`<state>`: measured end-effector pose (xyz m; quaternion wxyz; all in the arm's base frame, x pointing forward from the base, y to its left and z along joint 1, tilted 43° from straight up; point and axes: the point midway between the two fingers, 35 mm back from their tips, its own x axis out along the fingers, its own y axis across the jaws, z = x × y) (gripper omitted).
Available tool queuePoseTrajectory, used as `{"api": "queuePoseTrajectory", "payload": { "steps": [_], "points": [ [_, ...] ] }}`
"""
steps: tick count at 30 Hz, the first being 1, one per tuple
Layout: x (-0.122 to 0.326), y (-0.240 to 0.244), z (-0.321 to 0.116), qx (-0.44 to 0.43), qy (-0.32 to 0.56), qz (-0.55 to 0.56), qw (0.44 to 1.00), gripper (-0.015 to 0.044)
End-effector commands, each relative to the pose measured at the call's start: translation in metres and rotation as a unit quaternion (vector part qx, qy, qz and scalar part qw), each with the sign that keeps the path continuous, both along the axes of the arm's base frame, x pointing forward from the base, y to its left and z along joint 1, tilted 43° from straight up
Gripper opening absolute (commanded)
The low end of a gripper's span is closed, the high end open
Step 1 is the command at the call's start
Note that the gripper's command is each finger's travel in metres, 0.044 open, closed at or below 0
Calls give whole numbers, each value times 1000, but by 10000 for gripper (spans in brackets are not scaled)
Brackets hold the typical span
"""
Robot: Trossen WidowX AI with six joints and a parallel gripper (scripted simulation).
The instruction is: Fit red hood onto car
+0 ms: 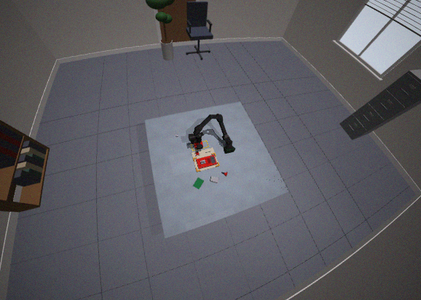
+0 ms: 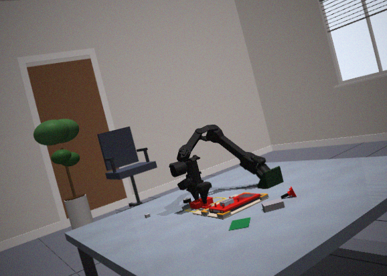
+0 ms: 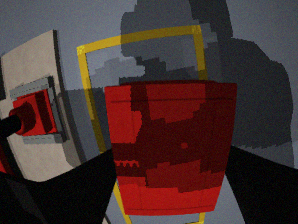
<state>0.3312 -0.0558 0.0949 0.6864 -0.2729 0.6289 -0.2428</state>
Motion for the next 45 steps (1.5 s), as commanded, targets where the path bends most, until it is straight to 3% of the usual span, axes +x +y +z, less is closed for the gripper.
{"api": "queuePoseTrajectory", "payload": {
  "steps": [1,8,32,45],
  "points": [
    [0,2,2,0,0,-1,1000,170],
    [-2,13,14,0,0,-1,1000,0],
    [-8,66,70,2,1,-1,1000,0],
    [3,117,28,9,9,14,1000,0]
  ]
}}
